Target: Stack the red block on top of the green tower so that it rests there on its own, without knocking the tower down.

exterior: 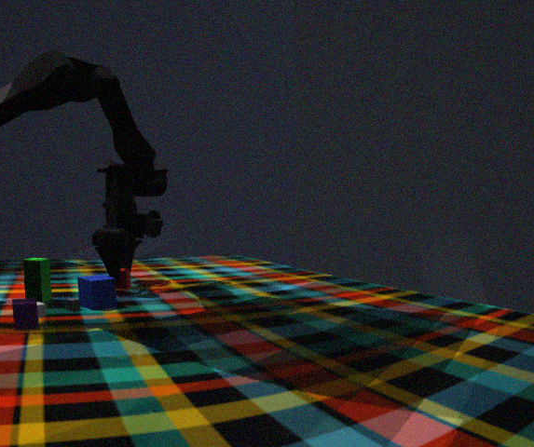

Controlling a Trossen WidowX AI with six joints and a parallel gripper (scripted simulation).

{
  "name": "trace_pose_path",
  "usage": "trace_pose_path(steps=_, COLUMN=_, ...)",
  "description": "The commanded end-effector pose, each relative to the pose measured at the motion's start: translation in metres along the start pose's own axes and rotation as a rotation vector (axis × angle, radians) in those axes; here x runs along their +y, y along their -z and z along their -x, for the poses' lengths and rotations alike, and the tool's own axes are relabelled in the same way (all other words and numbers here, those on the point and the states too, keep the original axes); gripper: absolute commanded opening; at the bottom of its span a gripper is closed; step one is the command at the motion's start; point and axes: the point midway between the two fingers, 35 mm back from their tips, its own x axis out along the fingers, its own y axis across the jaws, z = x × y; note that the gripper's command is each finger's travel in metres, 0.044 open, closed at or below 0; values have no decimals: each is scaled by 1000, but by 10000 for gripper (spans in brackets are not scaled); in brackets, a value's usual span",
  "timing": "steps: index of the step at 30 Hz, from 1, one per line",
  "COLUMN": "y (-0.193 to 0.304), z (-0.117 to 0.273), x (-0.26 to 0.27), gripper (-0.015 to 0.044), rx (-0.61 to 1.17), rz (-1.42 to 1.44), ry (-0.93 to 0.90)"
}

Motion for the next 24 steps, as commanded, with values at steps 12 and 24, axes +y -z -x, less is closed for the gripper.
trace_pose_path(steps=12, y=3, z=-8, x=-3, gripper=440, rx=6, rz=8, ry=11)
trace_pose_path(steps=24, y=3, z=-6, x=-3, gripper=256, rx=6, rz=8, ry=11)
